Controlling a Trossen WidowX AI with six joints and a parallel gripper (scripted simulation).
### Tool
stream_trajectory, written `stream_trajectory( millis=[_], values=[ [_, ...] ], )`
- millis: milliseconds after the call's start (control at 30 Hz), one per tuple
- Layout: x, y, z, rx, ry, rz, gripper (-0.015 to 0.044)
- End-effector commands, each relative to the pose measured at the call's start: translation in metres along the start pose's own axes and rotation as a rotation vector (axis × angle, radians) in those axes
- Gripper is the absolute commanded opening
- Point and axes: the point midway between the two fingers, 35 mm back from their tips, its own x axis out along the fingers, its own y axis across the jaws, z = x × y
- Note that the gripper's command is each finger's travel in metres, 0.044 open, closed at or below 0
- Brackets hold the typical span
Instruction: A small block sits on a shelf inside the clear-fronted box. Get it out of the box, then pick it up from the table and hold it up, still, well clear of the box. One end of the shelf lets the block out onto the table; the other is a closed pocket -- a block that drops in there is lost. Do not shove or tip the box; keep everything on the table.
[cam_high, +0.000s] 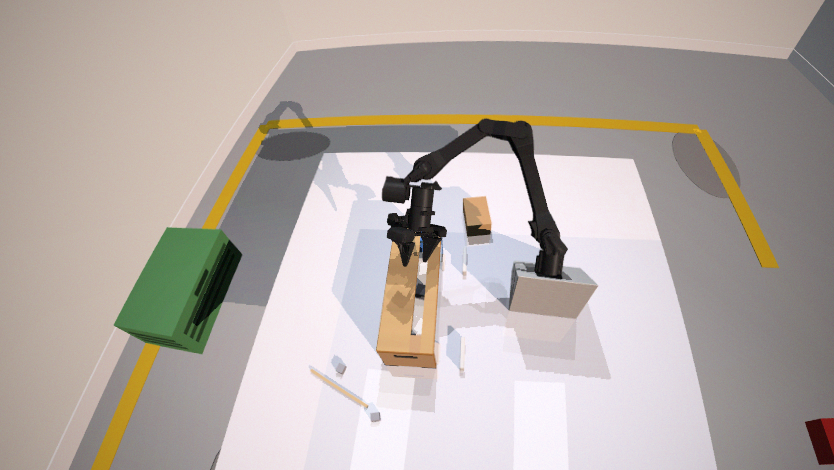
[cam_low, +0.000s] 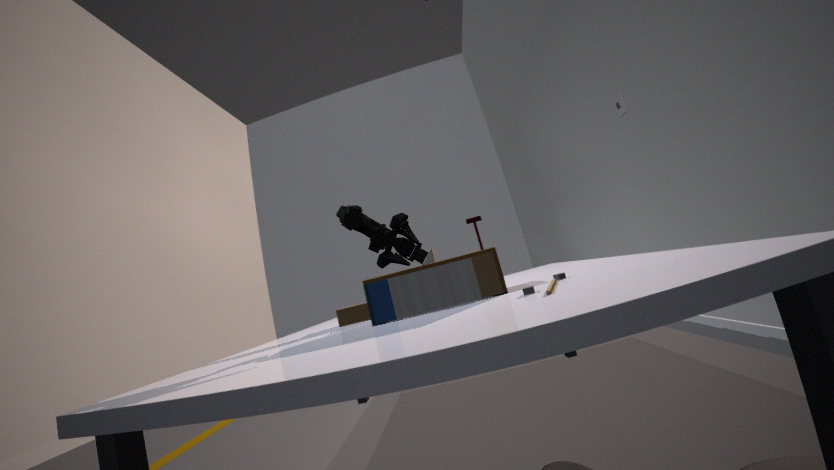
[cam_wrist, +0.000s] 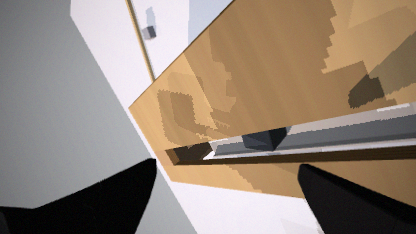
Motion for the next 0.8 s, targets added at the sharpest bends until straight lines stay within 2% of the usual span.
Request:
stream_trajectory(
  millis=[0, 267, 767],
  values=[
    [0.006, -0.022, -0.043, 0.661, -0.173, -0.285, 0.0400],
    [0.005, -0.030, -0.052, 0.982, -0.332, -0.332, 0.0400],
    [0.005, -0.030, -0.053, 0.989, -0.336, -0.333, 0.0400]
  ],
)
